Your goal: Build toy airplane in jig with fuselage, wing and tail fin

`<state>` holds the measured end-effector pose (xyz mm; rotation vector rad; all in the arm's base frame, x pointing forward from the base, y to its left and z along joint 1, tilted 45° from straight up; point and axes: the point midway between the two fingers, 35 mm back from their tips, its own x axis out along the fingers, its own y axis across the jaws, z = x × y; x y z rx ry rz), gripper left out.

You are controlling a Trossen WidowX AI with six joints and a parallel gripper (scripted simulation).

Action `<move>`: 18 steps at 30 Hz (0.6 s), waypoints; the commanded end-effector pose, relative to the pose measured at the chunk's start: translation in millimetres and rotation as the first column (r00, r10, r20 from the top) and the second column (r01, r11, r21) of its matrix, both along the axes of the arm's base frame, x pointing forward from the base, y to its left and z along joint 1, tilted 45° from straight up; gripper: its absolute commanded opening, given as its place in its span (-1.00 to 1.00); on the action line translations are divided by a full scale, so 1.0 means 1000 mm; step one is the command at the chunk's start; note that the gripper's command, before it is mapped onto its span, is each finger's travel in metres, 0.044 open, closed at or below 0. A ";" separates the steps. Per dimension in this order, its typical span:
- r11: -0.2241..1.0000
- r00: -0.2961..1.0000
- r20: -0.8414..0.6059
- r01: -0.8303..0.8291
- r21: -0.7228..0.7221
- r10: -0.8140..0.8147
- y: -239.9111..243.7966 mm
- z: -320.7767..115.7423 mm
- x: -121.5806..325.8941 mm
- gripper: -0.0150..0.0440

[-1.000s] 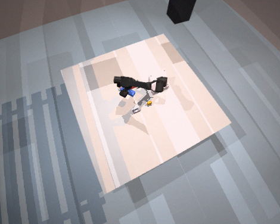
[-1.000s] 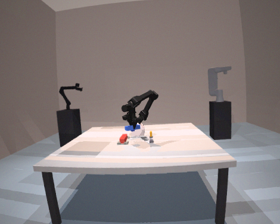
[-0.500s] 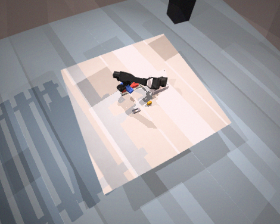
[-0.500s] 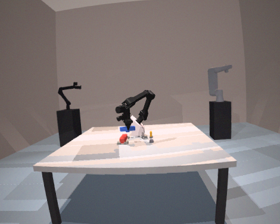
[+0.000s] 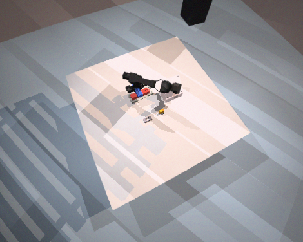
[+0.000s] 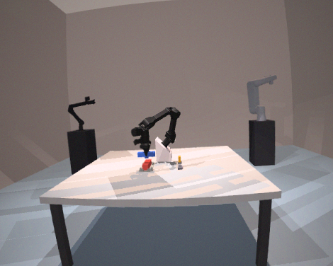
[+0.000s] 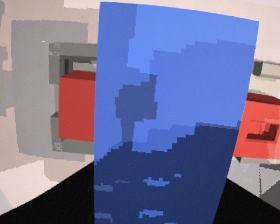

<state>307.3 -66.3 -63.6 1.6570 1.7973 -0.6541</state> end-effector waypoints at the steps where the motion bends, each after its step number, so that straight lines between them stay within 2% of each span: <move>1: 1.000 0.999 -0.023 0.028 -0.005 -0.028 -0.004 -0.003 -0.002 -0.40; 7: 1.000 0.999 -0.023 0.028 -0.005 -0.028 -0.004 -0.003 -0.002 0.13; 8: 1.000 0.999 -0.023 0.028 -0.005 -0.028 -0.004 -0.003 -0.002 0.17; 18: 1.000 0.999 -0.023 0.028 -0.005 -0.028 -0.004 -0.003 -0.002 0.17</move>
